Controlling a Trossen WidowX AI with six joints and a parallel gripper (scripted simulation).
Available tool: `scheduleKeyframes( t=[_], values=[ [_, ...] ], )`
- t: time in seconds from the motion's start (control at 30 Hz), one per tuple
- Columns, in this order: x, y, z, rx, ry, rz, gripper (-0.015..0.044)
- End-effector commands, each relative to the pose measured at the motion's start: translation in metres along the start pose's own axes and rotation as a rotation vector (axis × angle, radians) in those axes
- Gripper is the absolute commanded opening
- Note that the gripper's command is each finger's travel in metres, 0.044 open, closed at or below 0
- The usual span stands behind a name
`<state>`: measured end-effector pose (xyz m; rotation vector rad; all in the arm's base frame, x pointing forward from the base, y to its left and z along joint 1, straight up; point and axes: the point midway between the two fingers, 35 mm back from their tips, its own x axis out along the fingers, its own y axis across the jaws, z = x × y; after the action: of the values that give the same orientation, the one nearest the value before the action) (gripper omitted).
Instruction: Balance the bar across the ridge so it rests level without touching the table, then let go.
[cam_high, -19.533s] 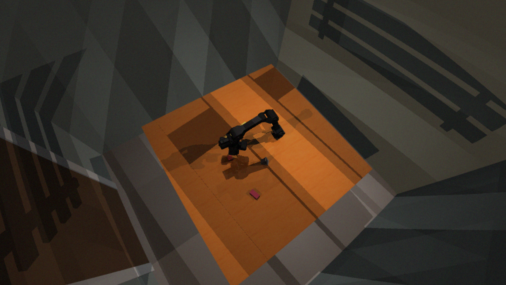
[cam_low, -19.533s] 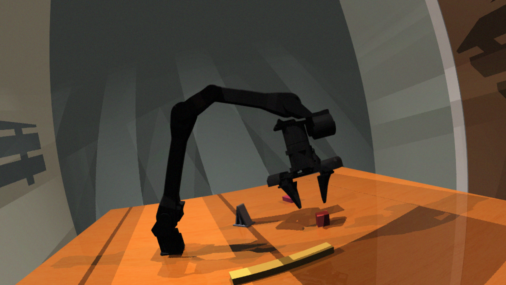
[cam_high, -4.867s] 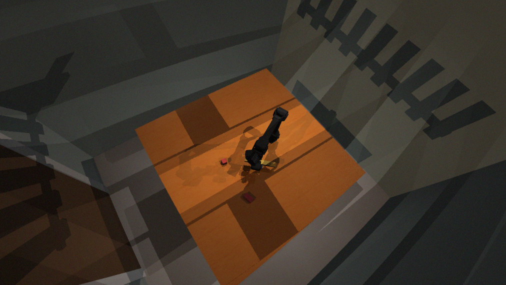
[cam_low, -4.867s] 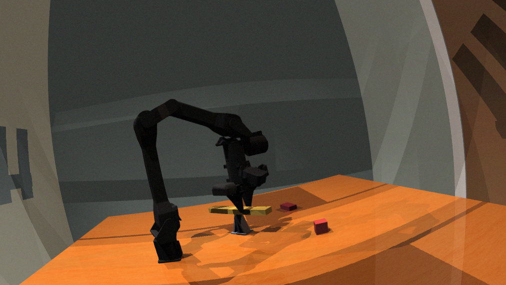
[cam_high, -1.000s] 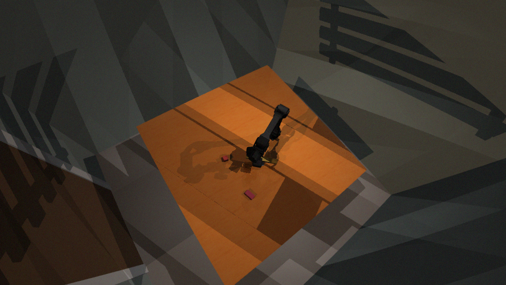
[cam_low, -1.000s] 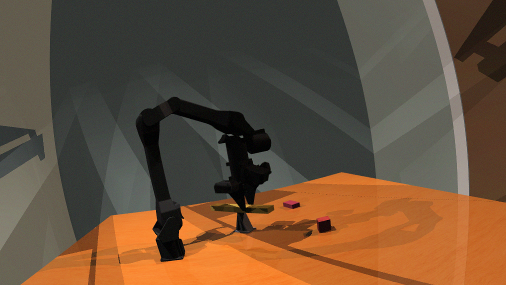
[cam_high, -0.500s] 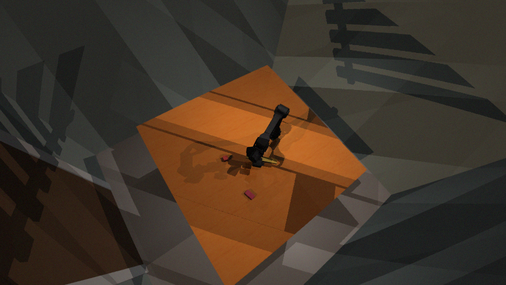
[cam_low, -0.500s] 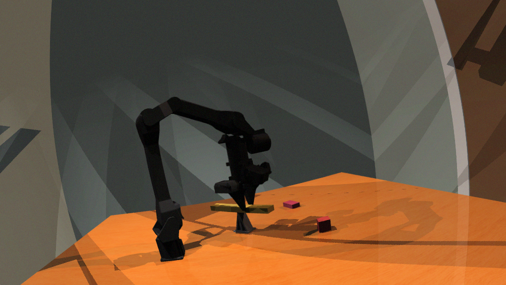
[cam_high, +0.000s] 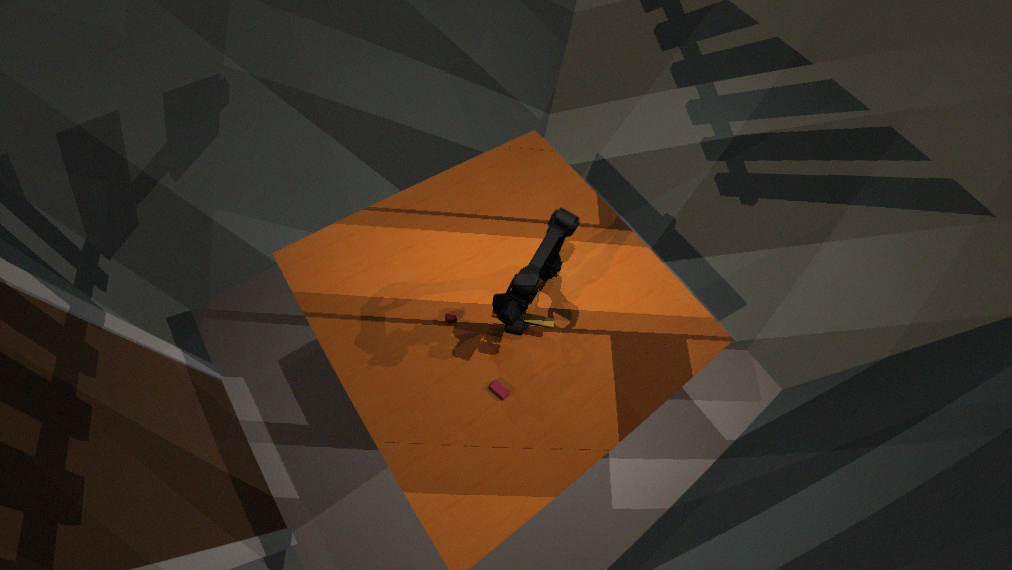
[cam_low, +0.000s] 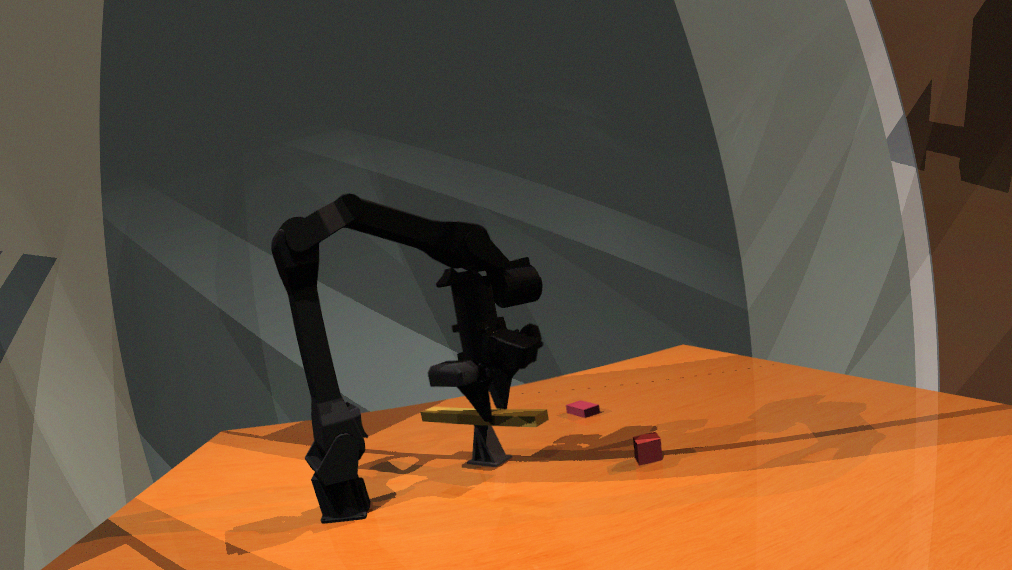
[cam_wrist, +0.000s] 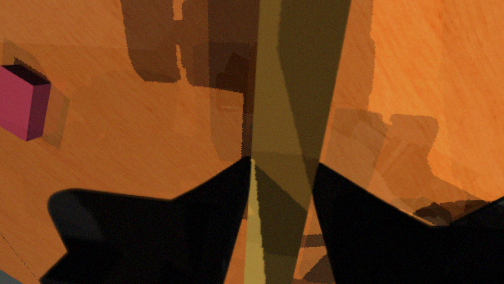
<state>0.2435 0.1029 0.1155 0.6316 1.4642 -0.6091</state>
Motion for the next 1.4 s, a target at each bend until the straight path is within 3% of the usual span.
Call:
scheduleKeyframes(
  t=[0.0,0.4,0.63,1.37],
  values=[
    [0.0000,0.0000,0.0000,0.000,0.000,0.000,0.0000],
    [0.0000,0.0000,0.0000,0.000,0.000,0.000,0.0000],
    [0.0000,0.0000,0.0000,0.000,0.000,0.000,0.0167],
    [0.0000,0.0000,0.0000,0.000,0.000,0.000,0.0169]
  ],
)
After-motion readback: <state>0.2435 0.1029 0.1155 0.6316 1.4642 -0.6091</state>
